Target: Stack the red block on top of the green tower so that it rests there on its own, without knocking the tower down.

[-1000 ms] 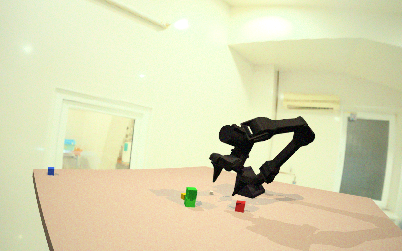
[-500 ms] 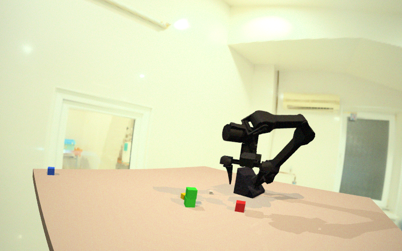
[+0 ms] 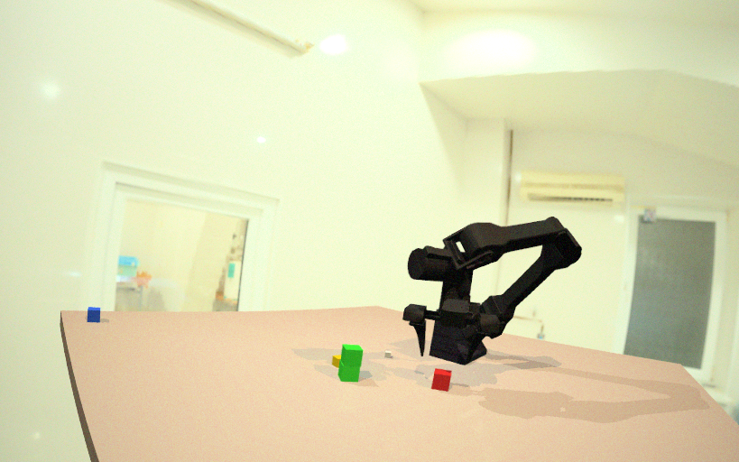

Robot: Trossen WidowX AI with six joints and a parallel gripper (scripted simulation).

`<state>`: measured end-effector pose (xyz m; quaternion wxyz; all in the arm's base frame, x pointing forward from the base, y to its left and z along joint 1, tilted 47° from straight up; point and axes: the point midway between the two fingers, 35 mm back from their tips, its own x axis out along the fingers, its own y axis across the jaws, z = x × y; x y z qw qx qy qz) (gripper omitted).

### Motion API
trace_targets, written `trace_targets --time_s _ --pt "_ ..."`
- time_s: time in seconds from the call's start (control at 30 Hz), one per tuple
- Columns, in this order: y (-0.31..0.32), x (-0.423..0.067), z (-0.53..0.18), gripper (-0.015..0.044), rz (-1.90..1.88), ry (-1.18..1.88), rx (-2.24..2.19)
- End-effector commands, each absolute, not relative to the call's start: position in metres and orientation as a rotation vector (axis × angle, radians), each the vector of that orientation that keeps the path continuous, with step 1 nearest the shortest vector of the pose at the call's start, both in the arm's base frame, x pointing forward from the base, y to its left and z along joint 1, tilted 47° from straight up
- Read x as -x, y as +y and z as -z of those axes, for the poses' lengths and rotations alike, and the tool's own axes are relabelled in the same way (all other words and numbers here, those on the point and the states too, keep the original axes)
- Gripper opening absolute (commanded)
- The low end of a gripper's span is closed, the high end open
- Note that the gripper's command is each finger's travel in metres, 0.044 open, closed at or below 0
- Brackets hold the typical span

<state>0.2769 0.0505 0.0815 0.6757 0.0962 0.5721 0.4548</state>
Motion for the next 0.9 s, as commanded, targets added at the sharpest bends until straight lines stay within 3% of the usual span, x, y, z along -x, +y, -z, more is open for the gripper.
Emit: trace_targets --time_s 0.0,0.87 --pt "0.06 -0.274 -0.075 0.044 -1.023 1.282 -0.221" --pt "0.086 -0.273 -0.05 0.044 -1.023 1.282 -0.221"
